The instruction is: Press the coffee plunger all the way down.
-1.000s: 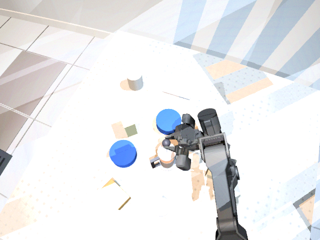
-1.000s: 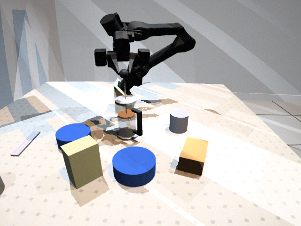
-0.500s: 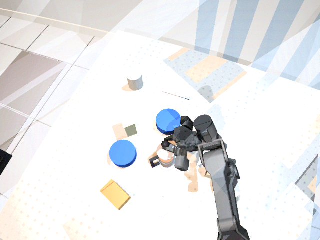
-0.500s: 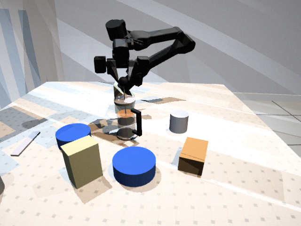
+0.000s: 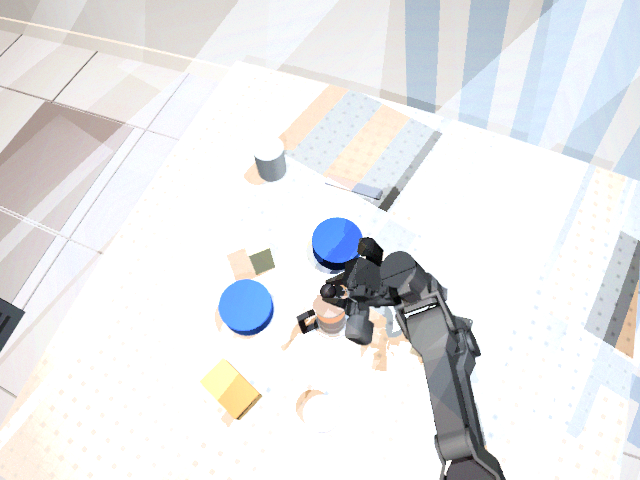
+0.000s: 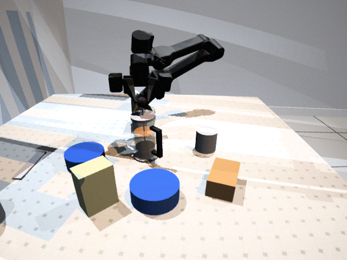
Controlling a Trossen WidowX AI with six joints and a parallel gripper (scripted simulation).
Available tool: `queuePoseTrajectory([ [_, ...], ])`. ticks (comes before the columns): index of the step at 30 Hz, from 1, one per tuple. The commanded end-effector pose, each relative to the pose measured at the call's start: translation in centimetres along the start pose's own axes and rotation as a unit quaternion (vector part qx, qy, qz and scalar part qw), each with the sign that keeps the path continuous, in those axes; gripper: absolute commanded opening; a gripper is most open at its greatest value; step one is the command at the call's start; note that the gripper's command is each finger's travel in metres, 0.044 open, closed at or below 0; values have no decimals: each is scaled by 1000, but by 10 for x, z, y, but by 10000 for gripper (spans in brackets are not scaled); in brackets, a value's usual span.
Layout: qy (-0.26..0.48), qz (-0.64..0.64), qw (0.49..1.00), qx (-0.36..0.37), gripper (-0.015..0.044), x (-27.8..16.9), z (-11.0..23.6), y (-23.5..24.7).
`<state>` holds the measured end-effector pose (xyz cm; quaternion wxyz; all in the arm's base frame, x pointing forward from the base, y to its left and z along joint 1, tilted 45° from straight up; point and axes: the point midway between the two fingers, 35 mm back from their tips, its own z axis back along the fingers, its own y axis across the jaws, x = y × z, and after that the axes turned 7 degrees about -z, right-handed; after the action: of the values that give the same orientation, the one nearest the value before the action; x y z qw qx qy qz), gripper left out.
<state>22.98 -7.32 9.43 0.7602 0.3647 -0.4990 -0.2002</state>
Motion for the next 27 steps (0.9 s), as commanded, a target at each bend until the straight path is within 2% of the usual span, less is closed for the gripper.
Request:
queuePoseTrajectory([
  [1, 7, -18, 1000, -2, 127, -12, -6, -1],
  [27, 6, -17, 1000, -1, 127, -5, -13, 0],
])
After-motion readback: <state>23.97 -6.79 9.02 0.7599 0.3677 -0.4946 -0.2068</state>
